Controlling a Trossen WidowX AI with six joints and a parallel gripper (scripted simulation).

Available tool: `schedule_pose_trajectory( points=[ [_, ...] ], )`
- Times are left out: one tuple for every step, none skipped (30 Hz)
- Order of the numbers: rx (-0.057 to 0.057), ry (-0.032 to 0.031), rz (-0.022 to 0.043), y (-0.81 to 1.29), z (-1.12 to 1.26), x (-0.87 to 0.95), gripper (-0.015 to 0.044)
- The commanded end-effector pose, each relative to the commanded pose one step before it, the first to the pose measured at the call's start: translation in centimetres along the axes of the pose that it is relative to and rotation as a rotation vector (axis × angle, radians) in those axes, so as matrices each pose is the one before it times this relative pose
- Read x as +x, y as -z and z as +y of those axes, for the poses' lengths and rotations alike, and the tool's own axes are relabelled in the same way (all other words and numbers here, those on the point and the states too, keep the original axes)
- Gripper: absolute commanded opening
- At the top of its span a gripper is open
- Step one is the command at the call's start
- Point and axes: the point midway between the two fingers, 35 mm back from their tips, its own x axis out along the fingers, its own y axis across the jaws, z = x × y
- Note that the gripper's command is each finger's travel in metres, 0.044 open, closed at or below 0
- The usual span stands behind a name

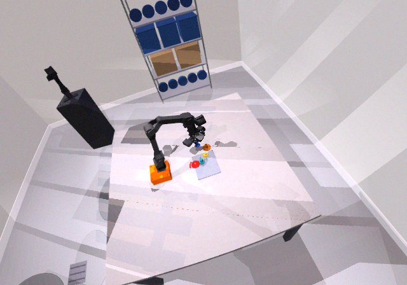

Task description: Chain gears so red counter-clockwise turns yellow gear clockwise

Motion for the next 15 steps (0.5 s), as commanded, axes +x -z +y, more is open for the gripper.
schedule_pose_trajectory(
  points=[
    [-0.0044, -0.00062, 0.00241, -0.861, -0.140, 0.394, 0.0000],
    [-0.0007, 0.00023, -0.00005, -0.228, -0.050, 0.095, 0.0000],
    [-0.0007, 0.00023, -0.00005, -0.228, -0.052, 0.095, 0.0000],
    [-0.0007, 0.00023, -0.00004, -0.228, -0.054, 0.095, 0.0000],
    [-0.0007, 0.00023, -0.00004, -0.228, -0.057, 0.095, 0.0000],
    [0.0003, 0.00053, -0.00026, -0.227, -0.072, 0.094, 0.0000],
    [0.0003, 0.00053, -0.00025, -0.226, -0.074, 0.095, 0.0000],
    [0.0003, 0.00053, -0.00024, -0.226, -0.076, 0.095, 0.0000],
    [0.0003, 0.00053, -0.00024, -0.226, -0.078, 0.095, 0.0000],
    [0.0003, 0.00053, -0.00023, -0.225, -0.080, 0.095, 0.0000],
    [0.0003, 0.00053, -0.00022, -0.225, -0.082, 0.095, 0.0000],
    [0.0003, 0.00053, -0.00022, -0.224, -0.084, 0.095, 0.0000],
    [0.0003, 0.00054, -0.00021, -0.224, -0.086, 0.095, 0.0000],
    [-0.0011, 0.00008, 0.00009, -0.222, -0.068, 0.095, 0.0000],
    [-0.0012, 0.00008, 0.00009, -0.226, -0.072, 0.097, 0.0000]
  ],
)
